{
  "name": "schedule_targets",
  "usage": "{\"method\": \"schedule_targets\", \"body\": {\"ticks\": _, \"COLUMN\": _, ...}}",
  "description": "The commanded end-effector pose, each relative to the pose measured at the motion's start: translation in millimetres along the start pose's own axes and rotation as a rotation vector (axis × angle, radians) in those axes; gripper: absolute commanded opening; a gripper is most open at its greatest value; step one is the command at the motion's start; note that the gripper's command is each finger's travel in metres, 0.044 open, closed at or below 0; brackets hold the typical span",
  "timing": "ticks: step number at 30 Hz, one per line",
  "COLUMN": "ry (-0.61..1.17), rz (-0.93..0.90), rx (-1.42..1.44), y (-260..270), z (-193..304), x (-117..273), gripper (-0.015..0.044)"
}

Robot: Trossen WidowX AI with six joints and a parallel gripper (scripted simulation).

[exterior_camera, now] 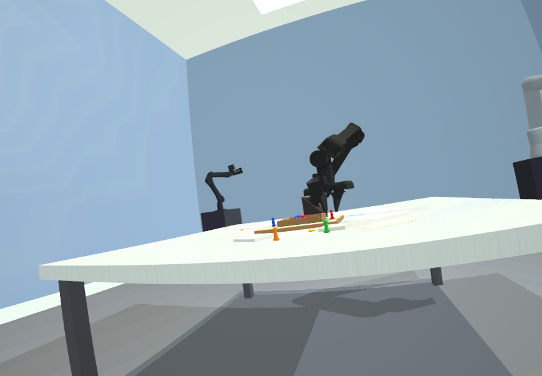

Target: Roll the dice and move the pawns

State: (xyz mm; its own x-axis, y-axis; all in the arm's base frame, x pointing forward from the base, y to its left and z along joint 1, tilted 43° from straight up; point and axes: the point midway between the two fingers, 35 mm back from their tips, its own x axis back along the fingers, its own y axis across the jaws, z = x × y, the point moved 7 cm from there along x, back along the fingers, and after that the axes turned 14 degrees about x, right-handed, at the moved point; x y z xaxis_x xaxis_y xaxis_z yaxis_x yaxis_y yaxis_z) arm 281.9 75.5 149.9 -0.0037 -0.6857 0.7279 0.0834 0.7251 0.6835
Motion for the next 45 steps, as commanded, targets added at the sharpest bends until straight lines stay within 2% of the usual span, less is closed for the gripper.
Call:
{"method": "schedule_targets", "body": {"ticks": 1, "ry": 0.010, "rz": -0.003, "rx": -0.012, "y": -1, "z": 2, "x": -9, "gripper": 0.0200}}
{"method": "schedule_targets", "body": {"ticks": 7, "ry": 0.010, "rz": -0.004, "rx": -0.012, "y": -1, "z": 2, "x": -16, "gripper": 0.0200}}
{"method": "schedule_targets", "body": {"ticks": 13, "ry": 0.010, "rz": -0.004, "rx": -0.012, "y": -1, "z": 2, "x": -16, "gripper": 0.0042}}
{"method": "schedule_targets", "body": {"ticks": 19, "ry": 0.010, "rz": -0.004, "rx": -0.012, "y": -1, "z": 2, "x": -16, "gripper": 0.0003}}
{"method": "schedule_targets", "body": {"ticks": 24, "ry": 0.009, "rz": 0.000, "rx": -0.012, "y": -2, "z": 0, "x": -7, "gripper": 0.0000}}
{"method": "schedule_targets", "body": {"ticks": 45, "ry": 0.012, "rz": 0.002, "rx": -0.014, "y": -2, "z": 5, "x": 111, "gripper": 0.0000}}
